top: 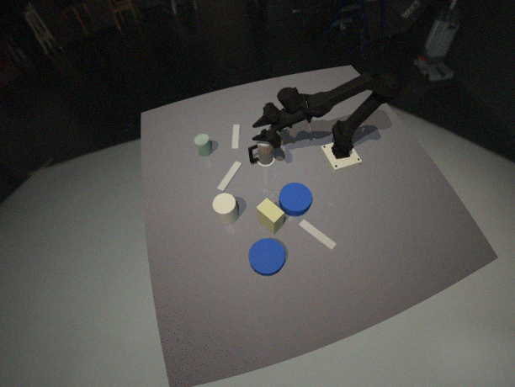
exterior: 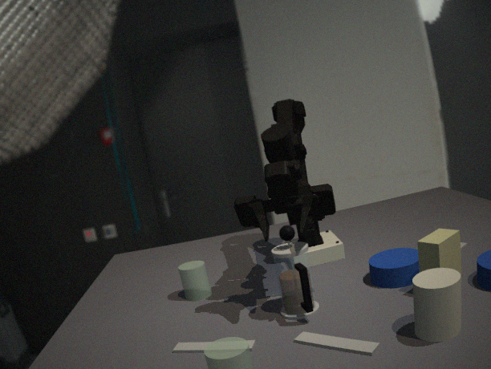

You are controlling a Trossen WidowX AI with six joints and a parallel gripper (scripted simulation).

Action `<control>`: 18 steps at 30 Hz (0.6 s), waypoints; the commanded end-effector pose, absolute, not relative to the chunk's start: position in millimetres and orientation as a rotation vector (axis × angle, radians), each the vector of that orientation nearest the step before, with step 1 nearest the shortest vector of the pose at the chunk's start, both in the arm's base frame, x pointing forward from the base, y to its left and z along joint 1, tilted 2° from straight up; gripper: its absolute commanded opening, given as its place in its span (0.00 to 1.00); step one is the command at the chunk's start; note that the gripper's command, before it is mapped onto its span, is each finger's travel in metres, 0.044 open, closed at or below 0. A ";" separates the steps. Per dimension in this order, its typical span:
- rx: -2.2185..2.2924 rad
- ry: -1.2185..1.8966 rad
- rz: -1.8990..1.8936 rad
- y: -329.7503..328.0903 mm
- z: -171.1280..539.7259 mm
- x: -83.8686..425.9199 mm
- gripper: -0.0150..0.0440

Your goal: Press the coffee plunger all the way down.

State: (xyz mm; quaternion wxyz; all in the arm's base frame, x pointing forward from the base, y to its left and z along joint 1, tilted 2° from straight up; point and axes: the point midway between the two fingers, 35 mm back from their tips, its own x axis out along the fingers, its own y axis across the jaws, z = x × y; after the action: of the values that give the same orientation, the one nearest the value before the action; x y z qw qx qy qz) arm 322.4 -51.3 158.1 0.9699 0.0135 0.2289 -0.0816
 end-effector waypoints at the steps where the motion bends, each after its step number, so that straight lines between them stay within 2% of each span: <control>1: 0.027 0.464 -0.165 -51.3 157.7 322.3 0.95; 3: 0.027 0.464 -0.165 -51.3 157.7 322.3 1.00; 8: 0.027 0.467 -0.165 -50.4 171.4 318.7 1.00; 14: 0.026 0.482 -0.166 -44.1 232.9 285.5 1.00; 18: 0.026 0.483 -0.168 -44.3 232.7 283.2 1.00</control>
State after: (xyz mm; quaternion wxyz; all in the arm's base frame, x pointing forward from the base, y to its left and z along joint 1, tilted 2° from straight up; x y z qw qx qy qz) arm 292.2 -44.9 229.2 0.9702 0.0116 0.2286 -0.0800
